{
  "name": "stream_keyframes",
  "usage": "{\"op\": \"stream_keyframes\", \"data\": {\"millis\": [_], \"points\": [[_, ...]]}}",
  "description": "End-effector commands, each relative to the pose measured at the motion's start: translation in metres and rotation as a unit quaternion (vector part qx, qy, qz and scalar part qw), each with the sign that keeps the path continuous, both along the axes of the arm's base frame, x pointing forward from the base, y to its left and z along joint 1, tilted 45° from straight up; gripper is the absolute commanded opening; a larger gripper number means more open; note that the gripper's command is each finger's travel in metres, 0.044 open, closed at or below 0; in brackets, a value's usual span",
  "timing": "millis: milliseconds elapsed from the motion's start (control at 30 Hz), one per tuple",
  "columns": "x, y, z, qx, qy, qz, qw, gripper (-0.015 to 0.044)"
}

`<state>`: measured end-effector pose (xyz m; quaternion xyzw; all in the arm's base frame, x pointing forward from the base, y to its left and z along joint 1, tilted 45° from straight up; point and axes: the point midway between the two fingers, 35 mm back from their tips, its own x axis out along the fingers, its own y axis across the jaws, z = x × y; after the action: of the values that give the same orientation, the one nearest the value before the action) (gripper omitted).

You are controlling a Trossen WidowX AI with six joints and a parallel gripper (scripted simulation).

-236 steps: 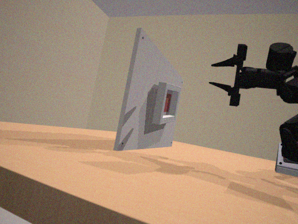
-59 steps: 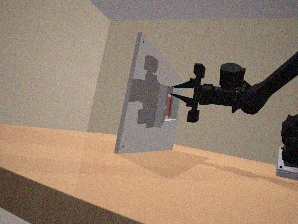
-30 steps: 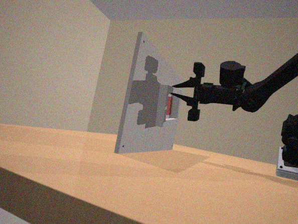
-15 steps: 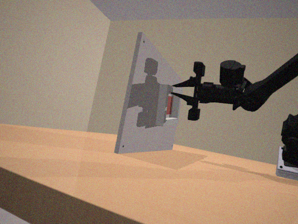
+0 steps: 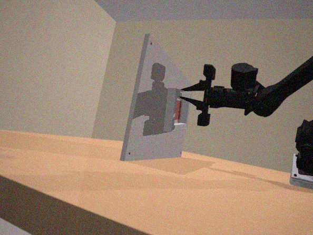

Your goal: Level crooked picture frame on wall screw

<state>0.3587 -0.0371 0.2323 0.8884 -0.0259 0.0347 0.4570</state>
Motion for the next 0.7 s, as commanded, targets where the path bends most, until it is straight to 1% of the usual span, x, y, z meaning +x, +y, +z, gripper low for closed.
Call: {"op": "stream_keyframes", "data": {"millis": [0,667], "points": [[-0.0001,-0.0015,0.0043,-0.002,-0.007,-0.004,1.000,0.0000],[0.0001,-0.0016,0.0022,-0.002,-0.007,-0.004,1.000,0.0000]]}}
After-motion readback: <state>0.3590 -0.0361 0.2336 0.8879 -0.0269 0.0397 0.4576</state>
